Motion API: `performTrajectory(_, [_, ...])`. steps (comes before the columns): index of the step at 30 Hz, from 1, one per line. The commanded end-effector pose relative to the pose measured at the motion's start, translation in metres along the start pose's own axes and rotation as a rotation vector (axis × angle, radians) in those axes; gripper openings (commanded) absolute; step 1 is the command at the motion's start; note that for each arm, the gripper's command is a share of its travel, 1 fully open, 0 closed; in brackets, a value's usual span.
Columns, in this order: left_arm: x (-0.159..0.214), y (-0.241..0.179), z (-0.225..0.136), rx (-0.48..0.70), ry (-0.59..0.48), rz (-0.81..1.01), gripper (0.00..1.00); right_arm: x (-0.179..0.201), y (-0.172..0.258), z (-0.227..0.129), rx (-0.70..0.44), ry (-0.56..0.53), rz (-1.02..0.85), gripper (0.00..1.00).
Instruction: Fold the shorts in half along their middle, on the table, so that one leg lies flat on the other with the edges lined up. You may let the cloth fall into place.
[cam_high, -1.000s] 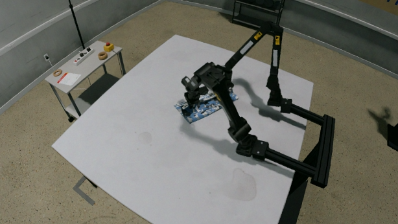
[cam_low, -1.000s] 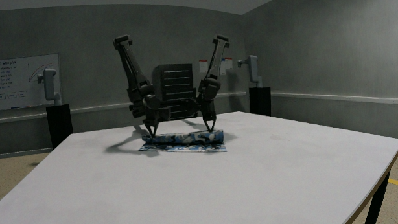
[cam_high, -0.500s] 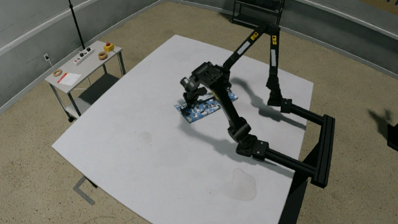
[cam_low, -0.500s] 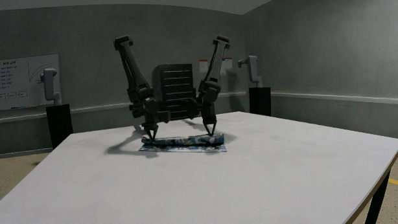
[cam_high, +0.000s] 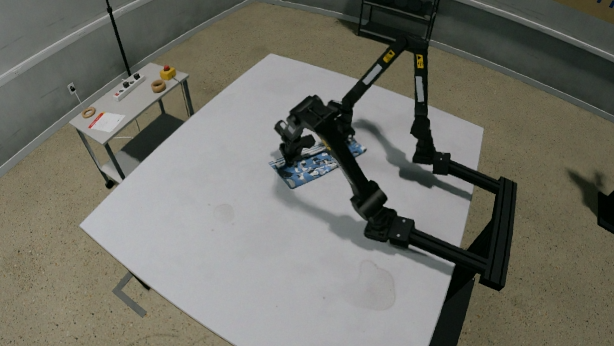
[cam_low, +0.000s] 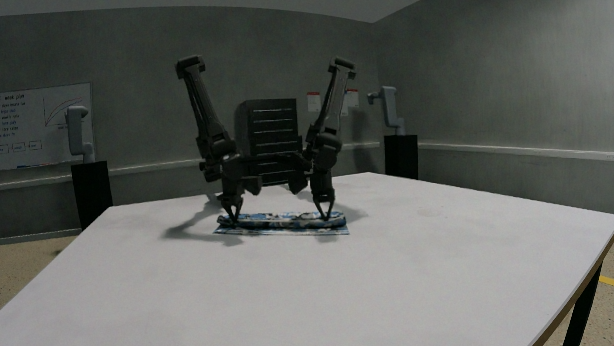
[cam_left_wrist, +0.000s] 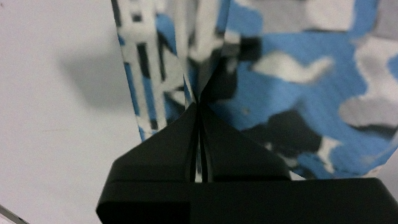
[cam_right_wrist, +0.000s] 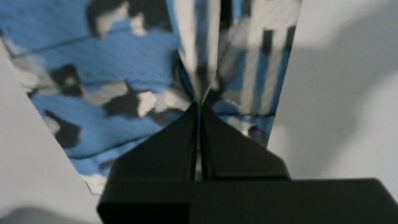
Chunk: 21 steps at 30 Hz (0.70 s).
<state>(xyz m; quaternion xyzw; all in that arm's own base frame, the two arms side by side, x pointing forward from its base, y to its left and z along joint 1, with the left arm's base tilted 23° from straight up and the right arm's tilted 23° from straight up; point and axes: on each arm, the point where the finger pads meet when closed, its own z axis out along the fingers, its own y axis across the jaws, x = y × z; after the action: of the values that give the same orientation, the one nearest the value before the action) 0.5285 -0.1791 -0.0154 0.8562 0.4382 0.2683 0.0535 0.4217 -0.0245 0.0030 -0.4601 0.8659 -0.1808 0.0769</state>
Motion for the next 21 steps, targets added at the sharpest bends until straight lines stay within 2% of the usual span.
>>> performTrajectory(1, [0.015, 0.036, -0.027, -0.076, 0.021, -0.015, 0.0, -0.003, -0.027, 0.002, 0.032, -0.012, 0.055, 0.0])
performTrajectory(2, [0.006, 0.024, 0.002, -0.056, 0.016, 0.02, 0.0, -0.003, -0.029, 0.003, 0.032, -0.011, 0.06, 0.0])
performTrajectory(4, [0.01, 0.03, 0.007, -0.072, 0.022, 0.019, 0.0, -0.001, -0.029, 0.004, 0.025, -0.004, 0.062, 0.0])
performTrajectory(7, [0.011, 0.036, 0.012, -0.095, 0.028, 0.028, 0.0, 0.01, -0.004, 0.009, -0.014, 0.021, 0.036, 0.0])
performTrajectory(11, [0.023, 0.046, -0.009, -0.124, 0.043, -0.004, 0.0, 0.003, -0.017, 0.004, 0.009, 0.006, 0.038, 0.0])
performTrajectory(12, [0.023, 0.046, -0.009, -0.124, 0.043, -0.004, 0.14, 0.003, -0.017, 0.004, 0.009, 0.006, 0.038, 0.14])
performTrajectory(21, [0.01, 0.046, -0.011, -0.124, 0.03, 0.015, 0.14, 0.003, -0.017, 0.004, 0.008, 0.004, 0.038, 0.14])
